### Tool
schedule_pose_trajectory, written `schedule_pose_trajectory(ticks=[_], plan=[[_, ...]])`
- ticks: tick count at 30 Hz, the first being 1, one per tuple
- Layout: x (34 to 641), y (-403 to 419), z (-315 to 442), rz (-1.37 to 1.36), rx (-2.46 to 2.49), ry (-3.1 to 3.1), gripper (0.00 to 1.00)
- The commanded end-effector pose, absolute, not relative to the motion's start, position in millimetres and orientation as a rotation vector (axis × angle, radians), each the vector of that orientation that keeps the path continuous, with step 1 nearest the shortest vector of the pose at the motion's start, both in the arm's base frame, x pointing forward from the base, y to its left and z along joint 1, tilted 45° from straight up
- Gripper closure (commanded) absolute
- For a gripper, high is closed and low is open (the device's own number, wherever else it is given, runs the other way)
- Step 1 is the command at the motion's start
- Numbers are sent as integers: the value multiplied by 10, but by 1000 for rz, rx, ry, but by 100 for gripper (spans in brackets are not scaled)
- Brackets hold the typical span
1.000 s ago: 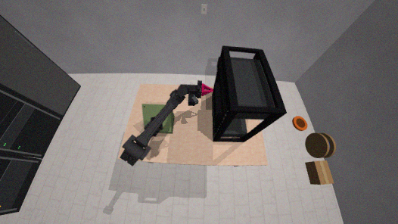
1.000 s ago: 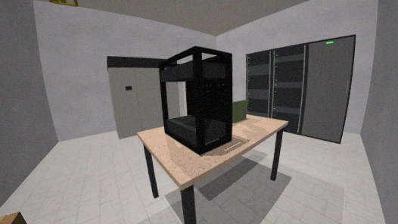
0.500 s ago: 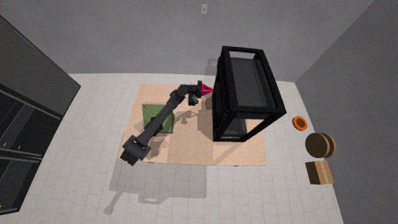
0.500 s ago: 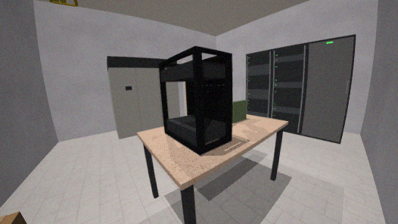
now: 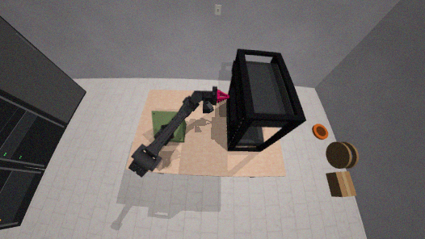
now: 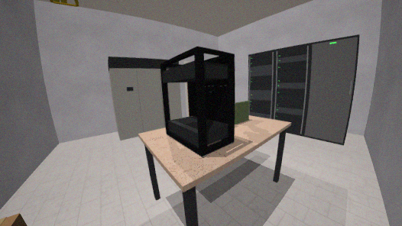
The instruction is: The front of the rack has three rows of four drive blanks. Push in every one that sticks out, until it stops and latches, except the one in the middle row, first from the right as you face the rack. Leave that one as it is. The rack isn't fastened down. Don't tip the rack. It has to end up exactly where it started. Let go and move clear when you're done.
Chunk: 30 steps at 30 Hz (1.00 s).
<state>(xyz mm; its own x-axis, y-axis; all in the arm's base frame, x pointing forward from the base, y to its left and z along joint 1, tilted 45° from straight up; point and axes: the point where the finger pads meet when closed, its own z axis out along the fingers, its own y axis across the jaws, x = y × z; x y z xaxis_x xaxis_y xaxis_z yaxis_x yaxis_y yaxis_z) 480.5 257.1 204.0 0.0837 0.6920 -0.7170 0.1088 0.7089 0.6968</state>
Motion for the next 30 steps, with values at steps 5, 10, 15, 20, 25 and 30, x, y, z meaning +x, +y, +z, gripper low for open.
schedule_pose_trajectory(ticks=[5,10,15,20,25,30], plan=[[5150,2636,2267,509,732,1398,100],[5150,2636,2267,509,732,1398,100],[5150,2636,2267,509,732,1398,100],[5150,2636,2267,509,732,1398,100],[5172,2633,2268,509,732,1398,100],[5286,2617,2275,508,731,1398,100]])
